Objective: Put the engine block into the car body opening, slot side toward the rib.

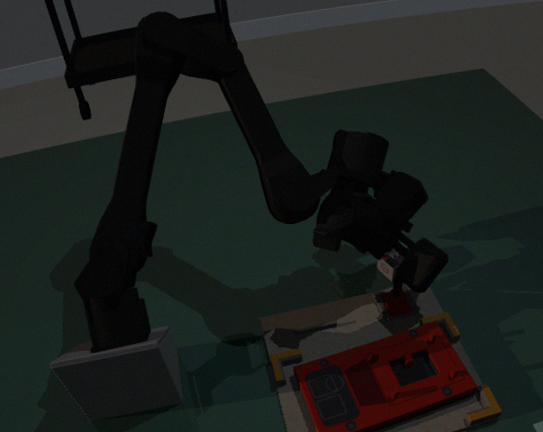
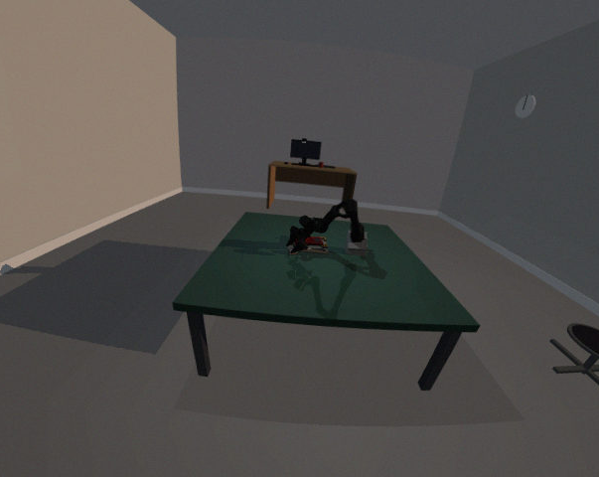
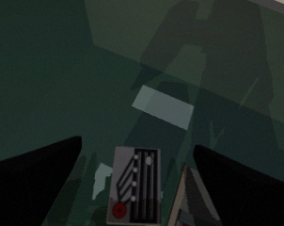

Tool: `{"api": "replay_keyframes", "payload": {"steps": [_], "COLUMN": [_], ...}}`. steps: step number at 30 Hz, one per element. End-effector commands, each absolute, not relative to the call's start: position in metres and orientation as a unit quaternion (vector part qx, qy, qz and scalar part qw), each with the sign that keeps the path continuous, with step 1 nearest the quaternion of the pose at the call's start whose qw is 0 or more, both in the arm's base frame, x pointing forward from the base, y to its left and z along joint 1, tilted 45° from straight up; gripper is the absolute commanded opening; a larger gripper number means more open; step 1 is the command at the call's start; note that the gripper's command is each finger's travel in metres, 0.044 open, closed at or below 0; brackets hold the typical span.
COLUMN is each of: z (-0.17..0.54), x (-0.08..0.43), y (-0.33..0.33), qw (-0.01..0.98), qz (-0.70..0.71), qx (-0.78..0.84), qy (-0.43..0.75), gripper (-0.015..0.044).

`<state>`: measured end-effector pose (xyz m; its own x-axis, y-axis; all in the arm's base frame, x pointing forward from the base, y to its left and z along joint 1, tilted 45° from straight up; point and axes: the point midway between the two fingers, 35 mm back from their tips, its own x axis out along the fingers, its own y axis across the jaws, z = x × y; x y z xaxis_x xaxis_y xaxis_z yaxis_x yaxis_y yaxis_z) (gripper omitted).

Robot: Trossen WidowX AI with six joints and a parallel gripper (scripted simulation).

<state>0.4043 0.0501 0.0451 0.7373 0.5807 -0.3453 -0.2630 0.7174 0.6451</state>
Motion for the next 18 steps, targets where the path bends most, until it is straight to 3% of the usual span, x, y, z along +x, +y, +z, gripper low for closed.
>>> {"api": "replay_keyframes", "payload": {"steps": [1, 18], "z": [0.049, 0.058], "x": [0.396, 0.377], "y": [0.042, 0.026], "qw": [0.881, 0.881], "qz": [0.242, 0.240], "qx": [0.294, 0.296], "qy": [0.280, 0.282], "gripper": [0.0440, 0.0440]}}
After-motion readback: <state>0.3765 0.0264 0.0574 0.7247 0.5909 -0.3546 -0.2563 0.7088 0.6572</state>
